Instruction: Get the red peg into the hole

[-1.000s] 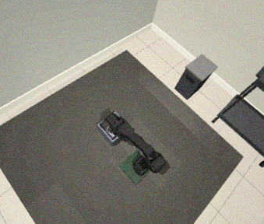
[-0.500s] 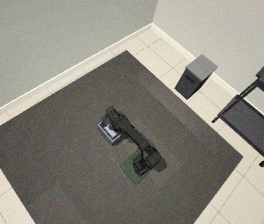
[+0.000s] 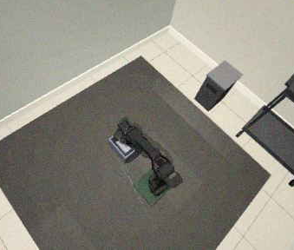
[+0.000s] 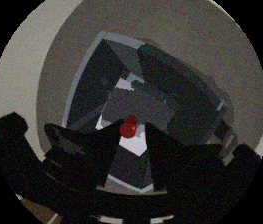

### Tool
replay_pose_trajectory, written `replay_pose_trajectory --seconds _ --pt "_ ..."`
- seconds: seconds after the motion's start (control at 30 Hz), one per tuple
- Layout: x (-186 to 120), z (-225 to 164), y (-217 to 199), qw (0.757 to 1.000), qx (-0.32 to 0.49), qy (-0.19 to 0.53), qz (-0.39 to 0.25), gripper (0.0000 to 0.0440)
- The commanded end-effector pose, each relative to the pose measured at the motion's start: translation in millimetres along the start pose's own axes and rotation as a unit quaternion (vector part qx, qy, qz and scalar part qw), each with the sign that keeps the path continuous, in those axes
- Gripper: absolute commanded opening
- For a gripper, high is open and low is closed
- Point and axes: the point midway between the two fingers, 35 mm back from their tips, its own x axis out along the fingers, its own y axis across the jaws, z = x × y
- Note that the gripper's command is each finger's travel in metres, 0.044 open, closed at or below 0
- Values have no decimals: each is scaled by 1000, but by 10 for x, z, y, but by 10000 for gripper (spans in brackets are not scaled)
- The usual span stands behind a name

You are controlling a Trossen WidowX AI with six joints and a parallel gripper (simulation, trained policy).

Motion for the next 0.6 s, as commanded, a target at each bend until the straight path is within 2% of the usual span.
replay_pose_trajectory --seconds 0.0,0.57 --pt "8 60 13 1000 -6 -3 -10 163" --pt "-61 362 198 999 -32 1 -20 161"
